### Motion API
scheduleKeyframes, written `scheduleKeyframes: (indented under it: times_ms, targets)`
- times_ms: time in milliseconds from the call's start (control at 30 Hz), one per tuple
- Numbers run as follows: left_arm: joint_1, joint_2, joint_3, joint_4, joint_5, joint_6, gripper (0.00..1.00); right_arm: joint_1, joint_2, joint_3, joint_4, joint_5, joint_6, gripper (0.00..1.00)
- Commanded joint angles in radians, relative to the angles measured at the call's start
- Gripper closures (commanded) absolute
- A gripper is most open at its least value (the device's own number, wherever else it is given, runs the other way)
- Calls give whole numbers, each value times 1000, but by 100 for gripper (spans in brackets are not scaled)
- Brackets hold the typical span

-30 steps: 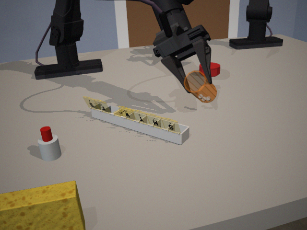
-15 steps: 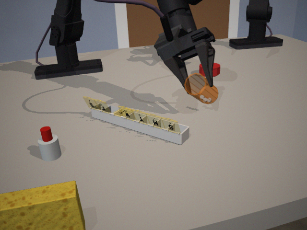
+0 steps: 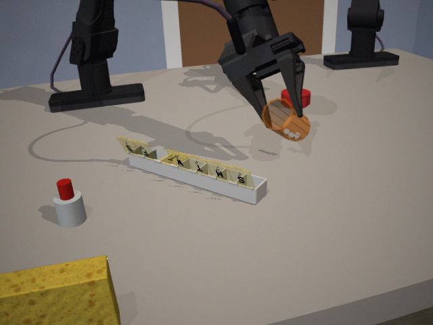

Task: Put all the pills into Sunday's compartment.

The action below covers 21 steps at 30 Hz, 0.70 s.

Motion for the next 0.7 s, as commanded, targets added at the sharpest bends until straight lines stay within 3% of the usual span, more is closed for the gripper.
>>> scheduleKeyframes:
  times_ms: [0,133,233,667]
  targets:
    - [-2,-10,7,25,-1,-2,0,-25,-14,37,-26,-60,-11,64]
    - [-2,-10,7,25,-1,-2,0,-71,1,50,-41,-168,-13,64]
    - [-2,-10,7,25,-1,-2,0,-92,7,62,-46,-163,-16,64]
    - [-2,-10,7,25,-1,-2,0,-221,59,139,-102,-363,-22,64]
